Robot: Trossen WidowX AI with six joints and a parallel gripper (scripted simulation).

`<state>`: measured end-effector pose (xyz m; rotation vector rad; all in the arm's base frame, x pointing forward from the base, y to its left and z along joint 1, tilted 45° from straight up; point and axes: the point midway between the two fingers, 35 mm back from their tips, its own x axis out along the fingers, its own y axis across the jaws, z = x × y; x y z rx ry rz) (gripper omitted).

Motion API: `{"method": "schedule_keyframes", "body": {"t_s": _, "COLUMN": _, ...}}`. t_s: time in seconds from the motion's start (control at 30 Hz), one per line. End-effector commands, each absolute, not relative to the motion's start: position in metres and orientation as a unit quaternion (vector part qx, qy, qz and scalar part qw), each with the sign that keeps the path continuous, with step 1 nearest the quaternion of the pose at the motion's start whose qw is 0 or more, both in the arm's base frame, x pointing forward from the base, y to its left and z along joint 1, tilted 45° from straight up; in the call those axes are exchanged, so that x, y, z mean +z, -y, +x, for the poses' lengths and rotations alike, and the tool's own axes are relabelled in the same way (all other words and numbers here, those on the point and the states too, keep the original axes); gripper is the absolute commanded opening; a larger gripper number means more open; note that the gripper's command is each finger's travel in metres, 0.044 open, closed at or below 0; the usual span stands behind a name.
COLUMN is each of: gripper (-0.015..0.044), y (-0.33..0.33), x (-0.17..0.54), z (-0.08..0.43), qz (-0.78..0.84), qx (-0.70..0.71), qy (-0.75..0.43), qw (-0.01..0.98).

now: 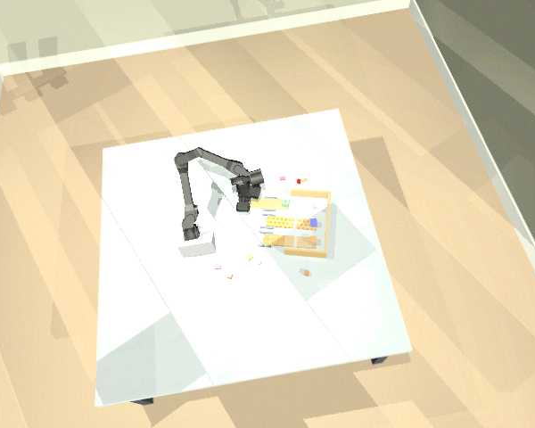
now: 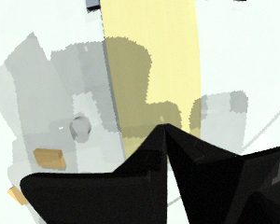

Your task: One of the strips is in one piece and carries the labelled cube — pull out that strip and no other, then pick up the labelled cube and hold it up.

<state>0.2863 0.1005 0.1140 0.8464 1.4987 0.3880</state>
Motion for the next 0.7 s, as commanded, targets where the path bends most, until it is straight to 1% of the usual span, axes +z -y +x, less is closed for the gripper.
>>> {"method": "schedule_keyframes", "body": {"t_s": 0.0, "gripper": 0.0, "y": -0.107, "x": 0.113, "z": 0.275, "qz": 0.368, "qx": 0.173, "qy": -0.664, "qw": 0.628}}
{"method": "schedule_keyframes", "body": {"t_s": 0.5, "gripper": 0.0, "y": -0.113, "x": 0.117, "z": 0.252, "qz": 0.369, "qx": 0.173, "qy": -0.664, "qw": 0.627}}
{"method": "schedule_keyframes", "body": {"t_s": 0.63, "gripper": 0.0, "y": -0.113, "x": 0.117, "z": 0.251, "qz": 0.369, "qx": 0.173, "qy": -0.664, "qw": 0.627}}
{"method": "schedule_keyframes", "body": {"t_s": 0.67, "gripper": 0.0, "y": -0.107, "x": 0.121, "z": 0.259, "qz": 0.37, "qx": 0.17, "qy": -0.657, "qw": 0.635}}
